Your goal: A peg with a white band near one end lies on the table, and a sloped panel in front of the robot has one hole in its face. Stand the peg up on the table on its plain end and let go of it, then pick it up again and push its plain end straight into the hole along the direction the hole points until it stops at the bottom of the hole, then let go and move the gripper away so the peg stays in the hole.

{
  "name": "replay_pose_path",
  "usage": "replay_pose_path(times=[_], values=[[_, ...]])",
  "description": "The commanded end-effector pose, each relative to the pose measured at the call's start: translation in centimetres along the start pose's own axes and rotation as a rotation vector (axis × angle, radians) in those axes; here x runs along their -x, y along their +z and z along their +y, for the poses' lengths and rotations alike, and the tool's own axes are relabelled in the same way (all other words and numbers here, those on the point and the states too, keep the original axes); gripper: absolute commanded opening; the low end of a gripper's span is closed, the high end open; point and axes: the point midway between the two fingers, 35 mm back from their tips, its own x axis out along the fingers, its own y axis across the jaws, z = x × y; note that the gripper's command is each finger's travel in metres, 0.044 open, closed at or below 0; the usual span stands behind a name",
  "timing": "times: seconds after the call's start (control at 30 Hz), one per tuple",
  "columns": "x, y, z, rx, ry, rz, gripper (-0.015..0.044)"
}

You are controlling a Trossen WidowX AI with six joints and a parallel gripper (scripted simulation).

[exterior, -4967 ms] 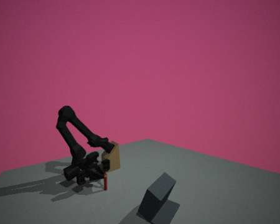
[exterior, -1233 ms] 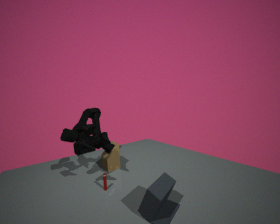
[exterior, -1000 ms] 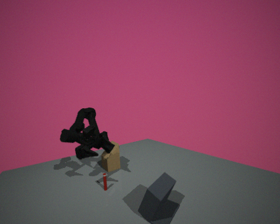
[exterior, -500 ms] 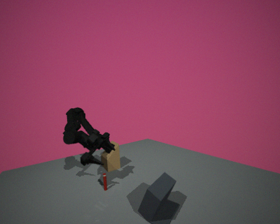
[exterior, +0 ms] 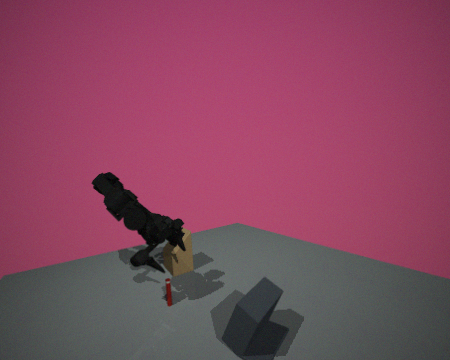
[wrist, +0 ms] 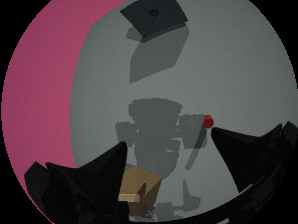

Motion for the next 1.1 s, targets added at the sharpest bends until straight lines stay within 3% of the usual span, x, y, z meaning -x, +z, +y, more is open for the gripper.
replay_pose_path(times=[0.0,0.53,1.07], values=[[-0.1,0.0,-0.4,0.009,-0.065,0.103,0.044],[0.6,2.3,-1.8,0.137,-0.438,0.364,0.044],[-1.0,1.8,-2.7,0.1,-0.45,0.356,0.044]])
